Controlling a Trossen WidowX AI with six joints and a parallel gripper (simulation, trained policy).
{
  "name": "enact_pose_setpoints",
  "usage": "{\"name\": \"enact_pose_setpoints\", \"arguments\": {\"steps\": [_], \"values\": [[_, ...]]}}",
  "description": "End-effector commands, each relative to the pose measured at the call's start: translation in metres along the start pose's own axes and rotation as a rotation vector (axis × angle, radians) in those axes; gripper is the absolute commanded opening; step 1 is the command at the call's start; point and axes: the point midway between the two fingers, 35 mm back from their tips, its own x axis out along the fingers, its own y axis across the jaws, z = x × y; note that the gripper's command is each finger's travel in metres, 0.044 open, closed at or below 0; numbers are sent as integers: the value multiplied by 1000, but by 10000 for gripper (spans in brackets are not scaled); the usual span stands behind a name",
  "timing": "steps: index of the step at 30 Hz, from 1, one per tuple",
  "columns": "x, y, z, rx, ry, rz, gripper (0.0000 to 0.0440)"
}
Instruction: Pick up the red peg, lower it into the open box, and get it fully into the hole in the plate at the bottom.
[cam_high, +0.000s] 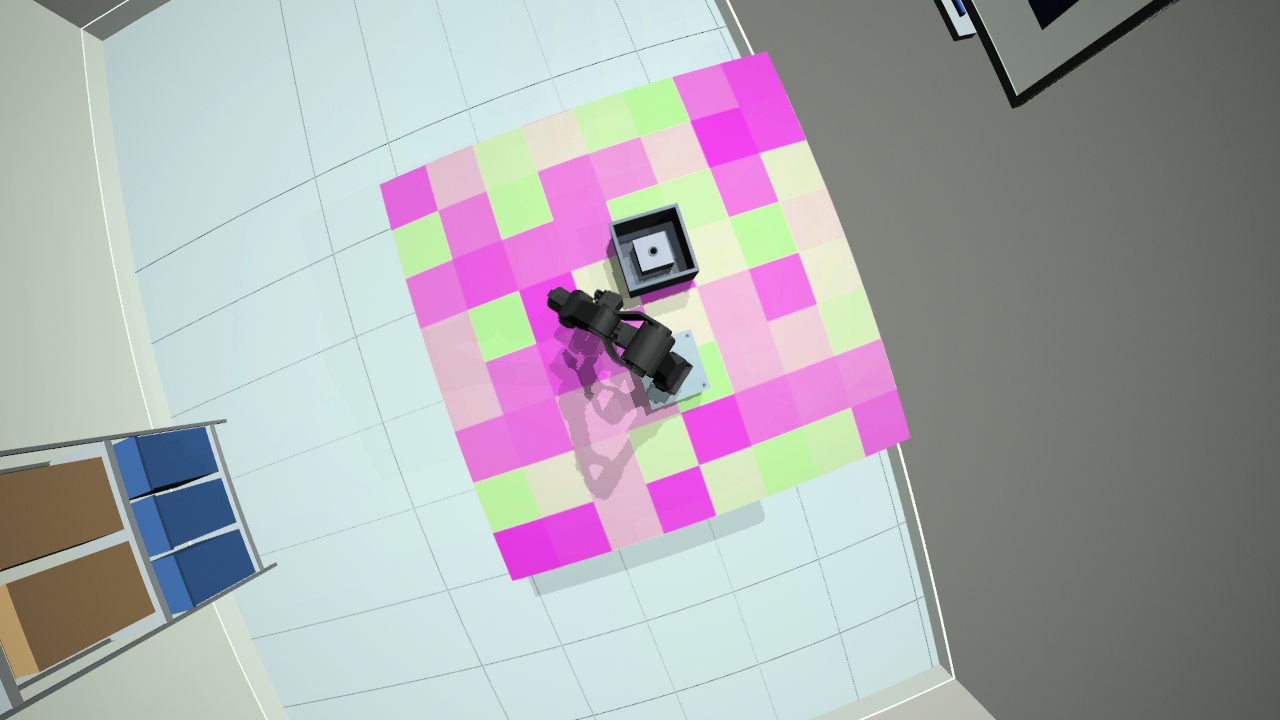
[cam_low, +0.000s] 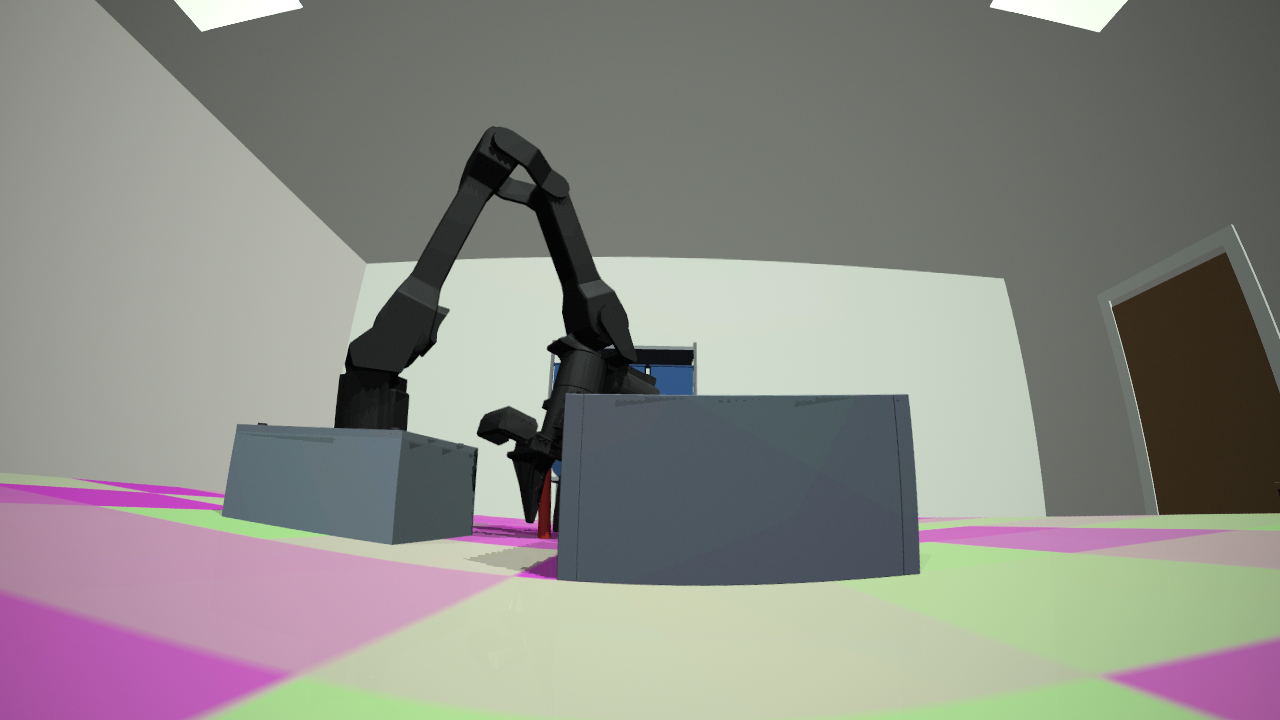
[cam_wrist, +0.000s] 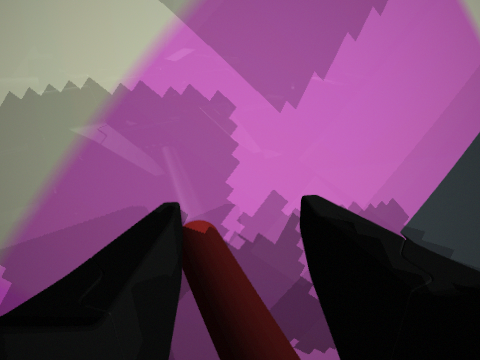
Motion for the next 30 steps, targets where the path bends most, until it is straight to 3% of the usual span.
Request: {"name": "enact_pose_setpoints", "arguments": {"steps": [1, 6, 30], "values": [[7, -5, -3, 0, 10, -32, 92], [11, -11, -6, -18, 15, -78, 0], [-79, -10, 32, -5, -118, -56, 0]]}}
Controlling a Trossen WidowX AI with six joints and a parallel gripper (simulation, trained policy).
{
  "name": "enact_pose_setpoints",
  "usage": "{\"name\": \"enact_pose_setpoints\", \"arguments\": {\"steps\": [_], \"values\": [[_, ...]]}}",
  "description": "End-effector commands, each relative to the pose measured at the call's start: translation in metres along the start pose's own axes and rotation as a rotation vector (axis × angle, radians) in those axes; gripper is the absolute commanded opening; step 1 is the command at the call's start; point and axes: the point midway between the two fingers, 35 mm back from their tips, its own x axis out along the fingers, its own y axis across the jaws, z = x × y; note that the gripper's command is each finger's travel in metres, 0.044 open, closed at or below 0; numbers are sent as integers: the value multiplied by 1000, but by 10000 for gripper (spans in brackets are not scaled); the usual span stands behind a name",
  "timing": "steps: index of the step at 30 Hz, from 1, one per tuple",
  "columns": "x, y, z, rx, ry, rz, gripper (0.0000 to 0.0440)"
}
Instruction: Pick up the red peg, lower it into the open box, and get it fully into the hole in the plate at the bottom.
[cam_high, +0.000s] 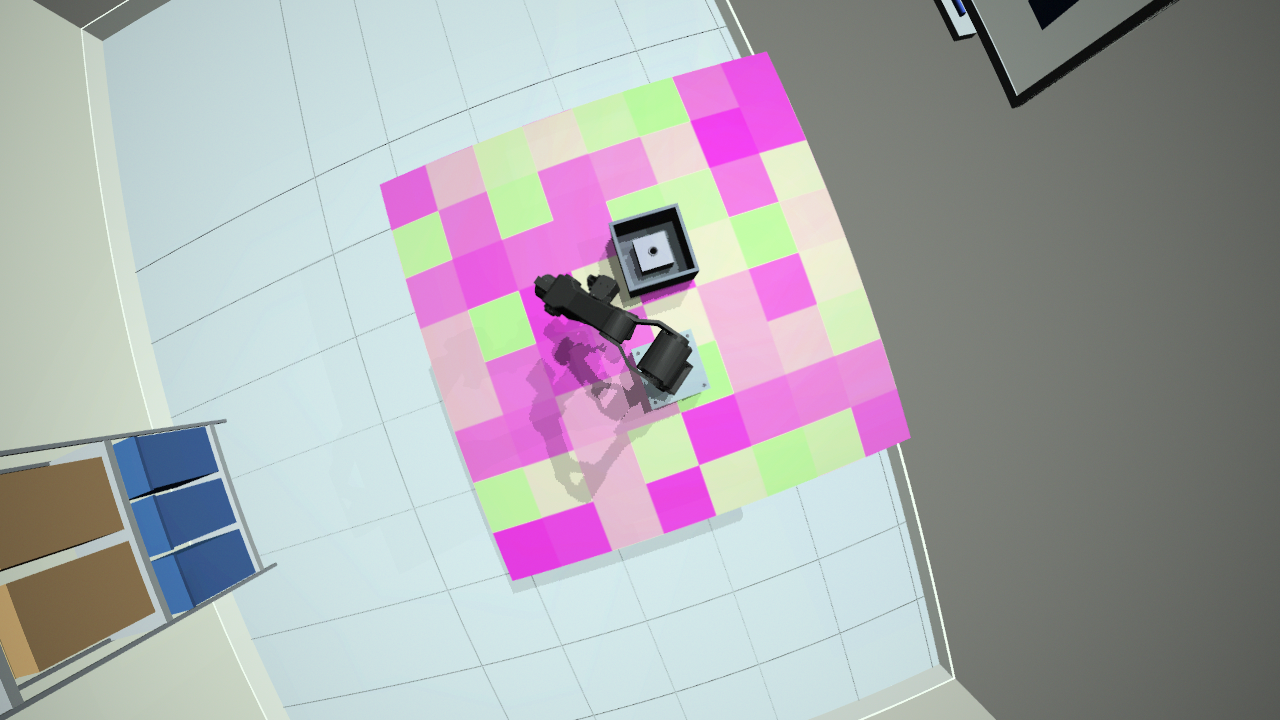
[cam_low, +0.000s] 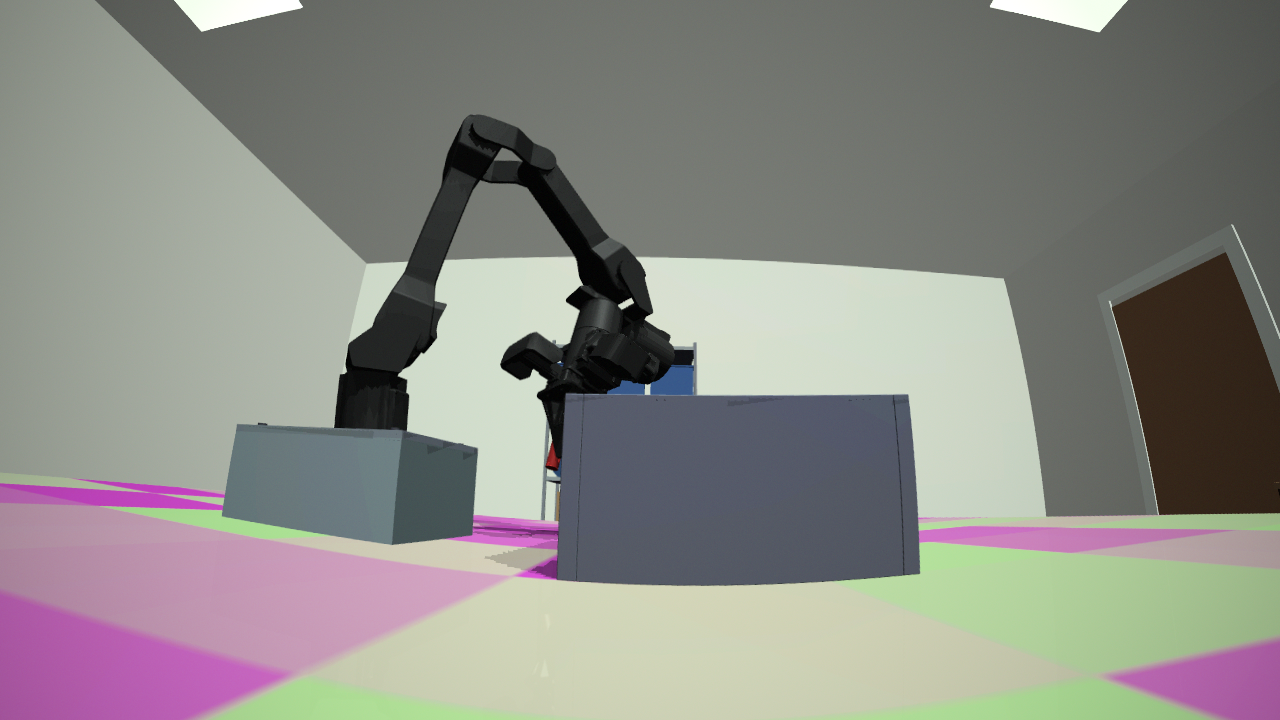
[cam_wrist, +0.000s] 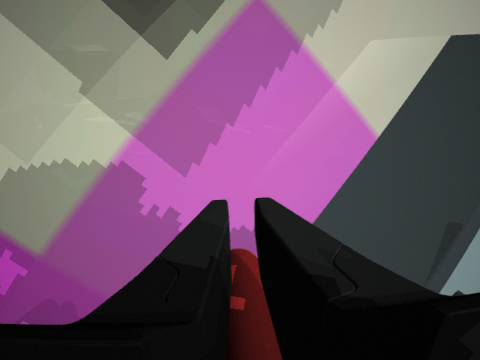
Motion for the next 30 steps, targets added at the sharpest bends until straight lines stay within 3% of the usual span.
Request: {"name": "enact_pose_setpoints", "arguments": {"steps": [1, 15, 30], "values": [[-11, 0, 9, 16, -13, 16, 0], [-38, -2, 63, 168, -49, 43, 0], [-35, -11, 135, 311, -57, 73, 0]]}}
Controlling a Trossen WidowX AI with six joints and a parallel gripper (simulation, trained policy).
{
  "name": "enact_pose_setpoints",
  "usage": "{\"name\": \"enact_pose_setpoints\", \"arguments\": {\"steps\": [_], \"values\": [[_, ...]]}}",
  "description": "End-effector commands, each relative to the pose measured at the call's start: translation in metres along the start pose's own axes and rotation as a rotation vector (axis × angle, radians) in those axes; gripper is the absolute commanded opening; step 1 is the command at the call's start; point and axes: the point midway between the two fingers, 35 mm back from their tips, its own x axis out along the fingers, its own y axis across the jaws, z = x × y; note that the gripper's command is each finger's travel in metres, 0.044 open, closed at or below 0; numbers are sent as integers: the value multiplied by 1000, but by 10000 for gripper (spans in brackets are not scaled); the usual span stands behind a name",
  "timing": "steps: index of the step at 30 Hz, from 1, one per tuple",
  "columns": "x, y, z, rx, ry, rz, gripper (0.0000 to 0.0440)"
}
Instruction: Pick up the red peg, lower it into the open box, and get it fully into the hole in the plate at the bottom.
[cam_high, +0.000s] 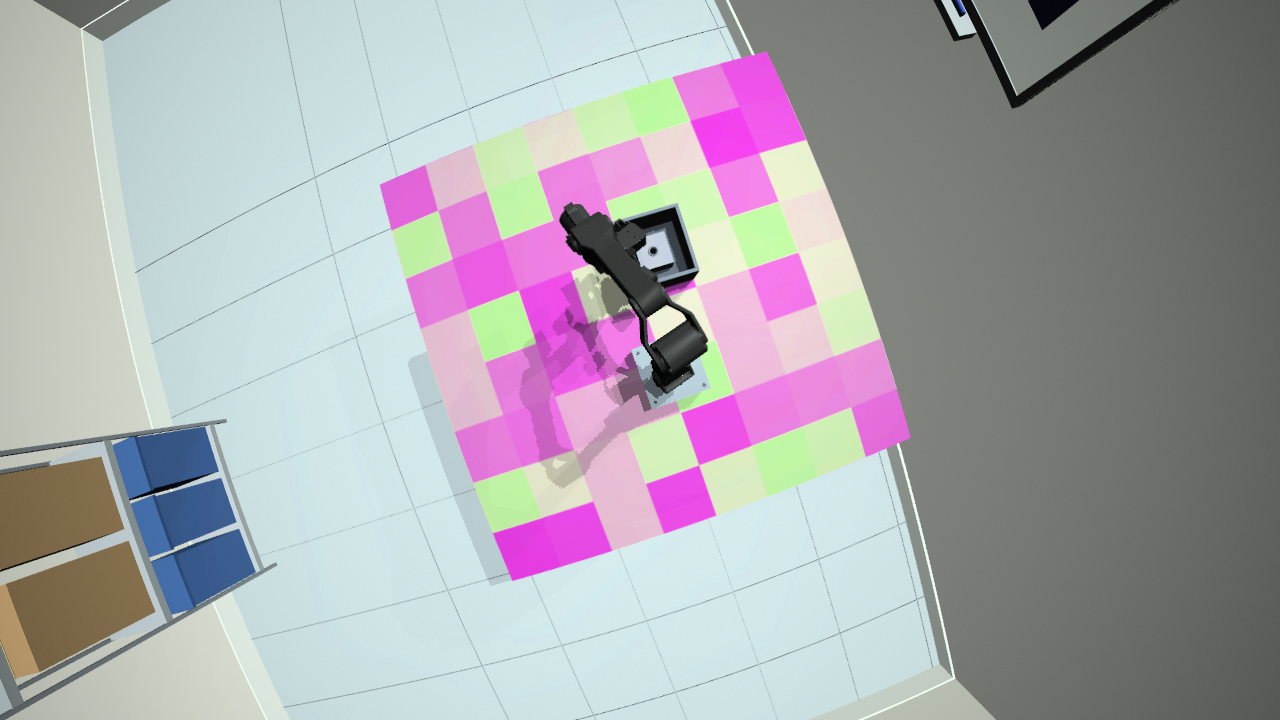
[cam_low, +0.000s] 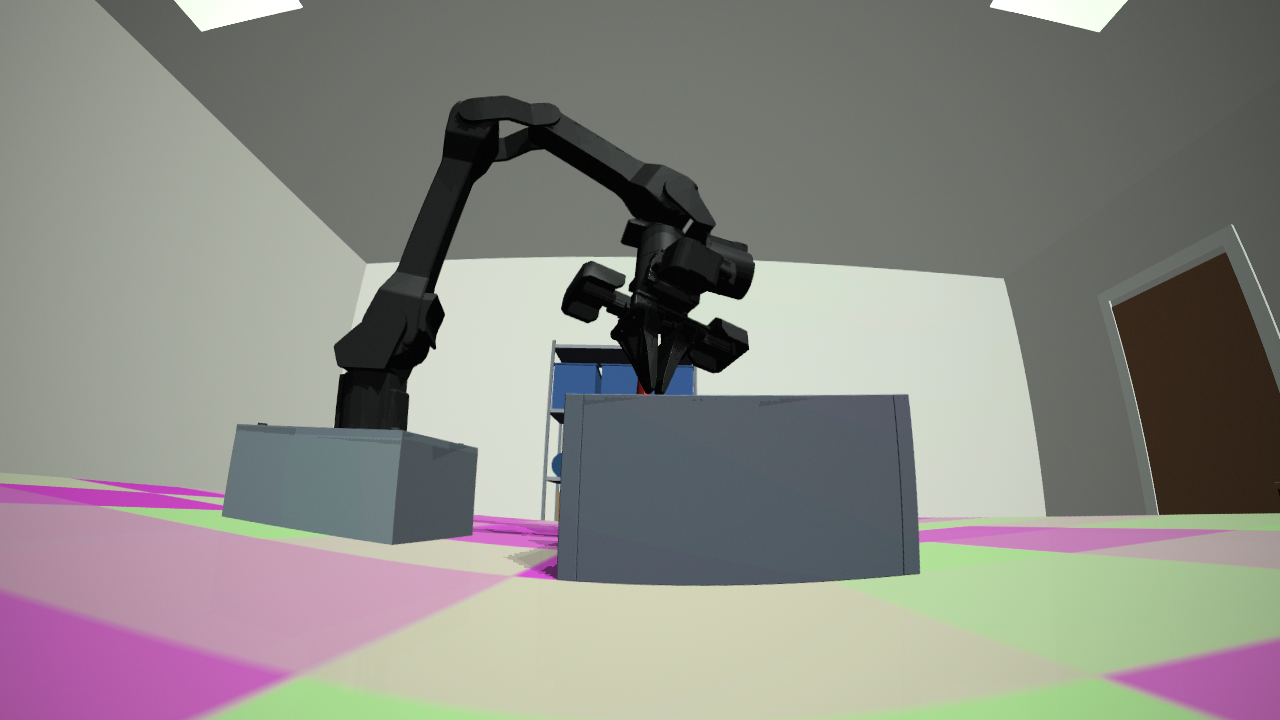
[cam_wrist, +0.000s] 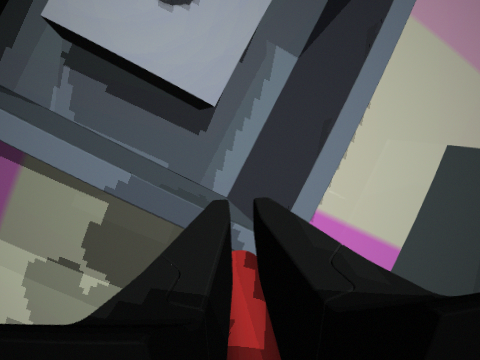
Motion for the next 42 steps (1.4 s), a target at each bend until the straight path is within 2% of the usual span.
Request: {"name": "enact_pose_setpoints", "arguments": {"steps": [1, 16, 27, 29, 33, 37, 42], "values": [[5, 3, 13, 11, -2, 0, 0], [41, 8, 78, 36, 30, 34, 0], [79, 14, 98, -27, 77, 77, 2], [86, 14, 98, -44, 91, 80, 21], [99, 16, 97, -62, 124, 85, 107], [103, 22, 102, -87, 139, 108, 126], [100, 32, 110, -94, 169, 134, 239]]}}
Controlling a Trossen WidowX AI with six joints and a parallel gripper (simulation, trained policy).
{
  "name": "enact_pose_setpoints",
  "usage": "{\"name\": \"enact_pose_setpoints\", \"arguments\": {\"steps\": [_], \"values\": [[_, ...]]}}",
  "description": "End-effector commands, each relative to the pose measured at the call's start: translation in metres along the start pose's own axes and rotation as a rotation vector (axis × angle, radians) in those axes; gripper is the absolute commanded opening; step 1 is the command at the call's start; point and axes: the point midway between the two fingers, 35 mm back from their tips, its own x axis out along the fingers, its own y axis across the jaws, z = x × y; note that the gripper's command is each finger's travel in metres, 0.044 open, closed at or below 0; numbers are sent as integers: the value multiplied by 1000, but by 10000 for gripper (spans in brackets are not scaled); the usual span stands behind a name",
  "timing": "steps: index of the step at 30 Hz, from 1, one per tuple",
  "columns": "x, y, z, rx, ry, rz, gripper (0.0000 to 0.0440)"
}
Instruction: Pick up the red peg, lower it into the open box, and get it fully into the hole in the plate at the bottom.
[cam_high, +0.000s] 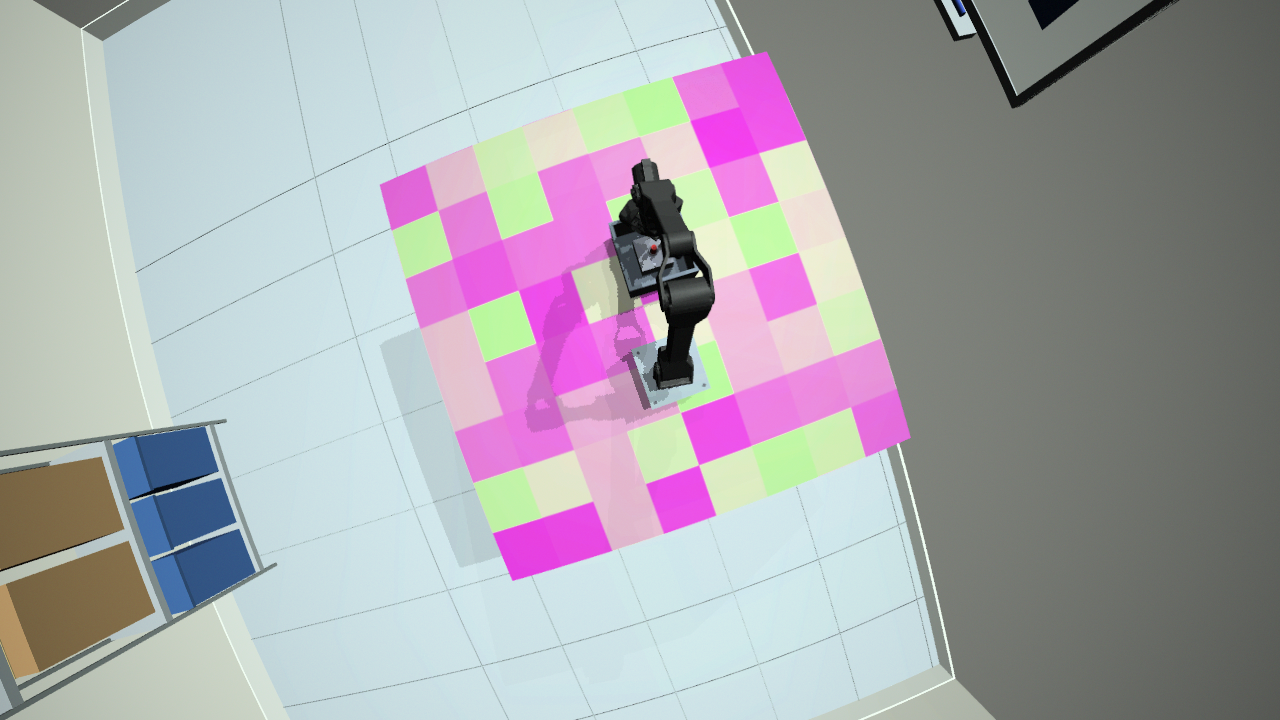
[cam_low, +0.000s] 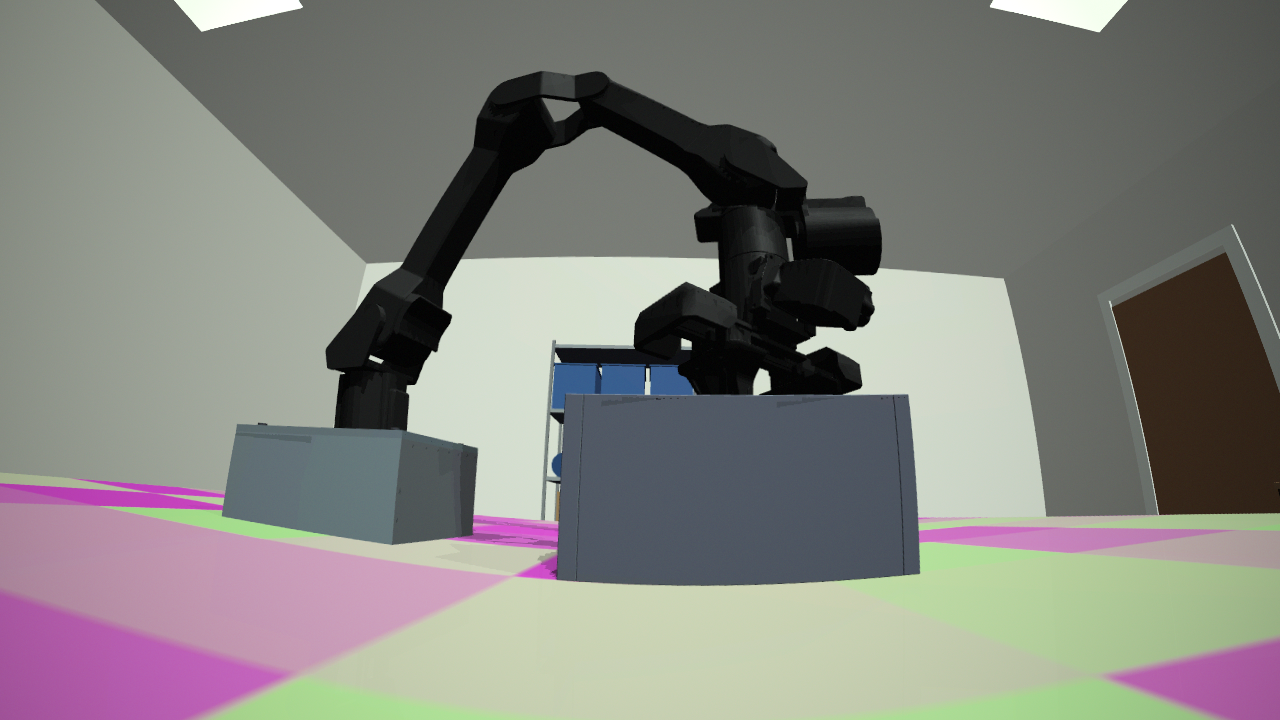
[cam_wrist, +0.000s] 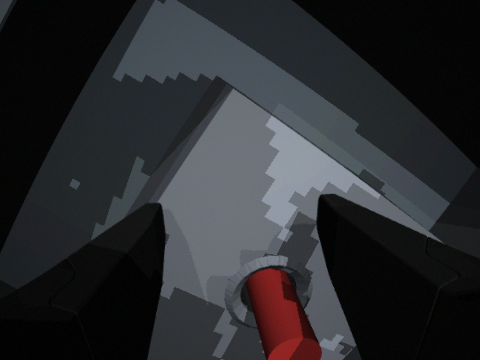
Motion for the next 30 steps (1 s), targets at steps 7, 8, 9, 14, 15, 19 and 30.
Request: {"name": "enact_pose_setpoints", "arguments": {"steps": [7, 8, 9, 14, 15, 19, 30], "values": [[-9, 25, 17, -8, 53, 69, 409], [-11, 29, 19, -8, 55, 85, 435], [-13, 34, 22, -8, 54, 103, 440], [-25, 56, 33, -27, 44, 187, 440], [-28, 60, 35, -32, 41, 203, 440], [-29, 62, 36, -33, 40, 210, 440], [-30, 65, 37, -39, 36, 219, 440]]}}
